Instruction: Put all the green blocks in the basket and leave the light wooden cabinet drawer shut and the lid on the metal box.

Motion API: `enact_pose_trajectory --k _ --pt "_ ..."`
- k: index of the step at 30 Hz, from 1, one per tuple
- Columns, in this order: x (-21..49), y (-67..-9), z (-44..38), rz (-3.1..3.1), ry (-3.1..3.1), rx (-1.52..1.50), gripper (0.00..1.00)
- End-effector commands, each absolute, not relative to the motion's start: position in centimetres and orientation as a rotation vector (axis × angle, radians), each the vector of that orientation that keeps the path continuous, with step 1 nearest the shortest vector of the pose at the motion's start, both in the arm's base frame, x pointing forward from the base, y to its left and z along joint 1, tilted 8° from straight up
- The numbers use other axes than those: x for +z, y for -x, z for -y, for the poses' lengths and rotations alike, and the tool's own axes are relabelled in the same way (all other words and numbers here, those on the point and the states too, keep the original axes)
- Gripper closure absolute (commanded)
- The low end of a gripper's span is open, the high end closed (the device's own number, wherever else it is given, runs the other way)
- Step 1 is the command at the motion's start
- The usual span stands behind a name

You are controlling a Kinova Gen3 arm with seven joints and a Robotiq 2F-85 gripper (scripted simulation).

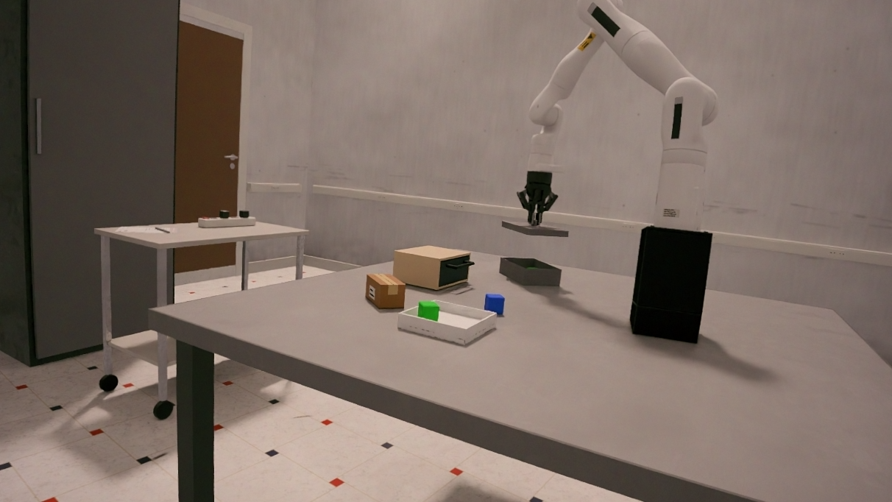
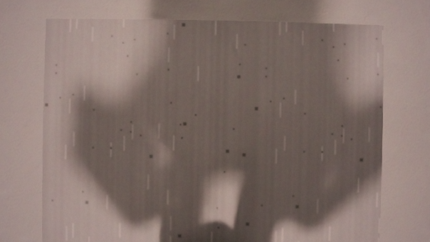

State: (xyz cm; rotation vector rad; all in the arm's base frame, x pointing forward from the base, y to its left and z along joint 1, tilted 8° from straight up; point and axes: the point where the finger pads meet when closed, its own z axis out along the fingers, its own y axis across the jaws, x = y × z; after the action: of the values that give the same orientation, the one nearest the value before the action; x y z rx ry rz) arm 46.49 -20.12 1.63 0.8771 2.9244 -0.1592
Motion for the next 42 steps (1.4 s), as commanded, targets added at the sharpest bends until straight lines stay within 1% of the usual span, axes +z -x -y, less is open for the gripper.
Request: enact_pose_trajectory --k 1,5,9,11,16,20,42 --pt "1.8 -46.6 20.1 -2.923 -0.876 -0.159 0.9" --pt "1.8 -46.7 20.0 -2.925 -0.869 -0.159 0.9" --pt "1.6 -49.5 18.2 -2.965 -0.74 -0.162 0.9" --pt "1.6 -49.5 18.2 -2.965 -0.74 -0.162 0.9" --pt "1.3 -55.6 12.6 -3.039 -0.415 -0.174 0.9" --pt "1.0 -58.5 9.0 -3.064 -0.239 -0.184 0.9" --pt "1.0 -58.9 8.5 -3.067 -0.216 -0.186 0.9"
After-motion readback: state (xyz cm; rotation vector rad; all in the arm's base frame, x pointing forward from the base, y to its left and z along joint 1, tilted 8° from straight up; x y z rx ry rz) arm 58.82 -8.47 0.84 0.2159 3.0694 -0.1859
